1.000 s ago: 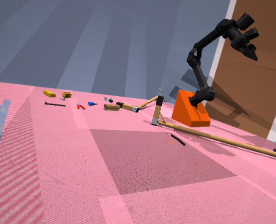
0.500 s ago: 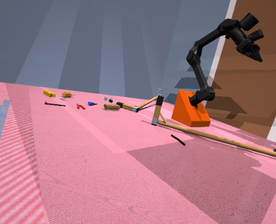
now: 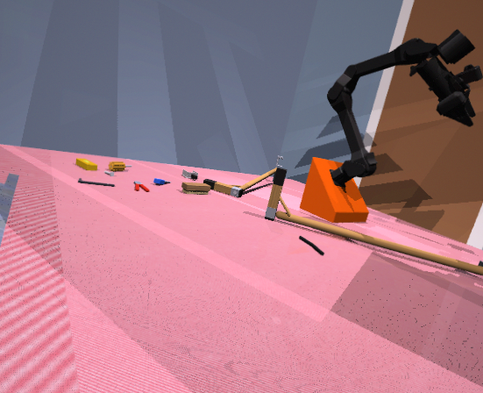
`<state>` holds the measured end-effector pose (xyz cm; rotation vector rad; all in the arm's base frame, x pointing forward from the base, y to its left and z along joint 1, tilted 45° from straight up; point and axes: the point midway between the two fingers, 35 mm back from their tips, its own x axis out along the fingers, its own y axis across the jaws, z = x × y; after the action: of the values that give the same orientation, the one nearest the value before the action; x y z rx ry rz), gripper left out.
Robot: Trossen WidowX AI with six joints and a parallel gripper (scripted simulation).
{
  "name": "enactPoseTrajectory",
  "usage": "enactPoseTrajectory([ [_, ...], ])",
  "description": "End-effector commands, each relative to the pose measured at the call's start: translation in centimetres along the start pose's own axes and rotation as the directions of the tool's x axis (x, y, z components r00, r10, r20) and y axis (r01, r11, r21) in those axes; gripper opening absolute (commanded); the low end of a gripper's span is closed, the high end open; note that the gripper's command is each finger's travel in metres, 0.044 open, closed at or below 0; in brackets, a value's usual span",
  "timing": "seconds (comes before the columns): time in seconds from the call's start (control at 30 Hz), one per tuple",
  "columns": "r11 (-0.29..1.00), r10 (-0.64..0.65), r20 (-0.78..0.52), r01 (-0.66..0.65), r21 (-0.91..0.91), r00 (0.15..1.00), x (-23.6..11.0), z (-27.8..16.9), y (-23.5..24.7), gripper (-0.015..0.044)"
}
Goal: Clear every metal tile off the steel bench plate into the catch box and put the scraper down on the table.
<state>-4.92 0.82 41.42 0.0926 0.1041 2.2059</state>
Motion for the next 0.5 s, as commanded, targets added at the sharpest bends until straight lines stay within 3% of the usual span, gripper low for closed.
enactPoseTrajectory([
  [0.0, 0.994, 0.100, -0.034, -0.099, 0.037, 0.994, 1.8, -0.1, 0.5, 0.0440],
  [0.47, 0.902, 0.422, -0.105, -0.404, 0.152, 0.901, 6.2, -0.8, 3.2, 0.0440],
])
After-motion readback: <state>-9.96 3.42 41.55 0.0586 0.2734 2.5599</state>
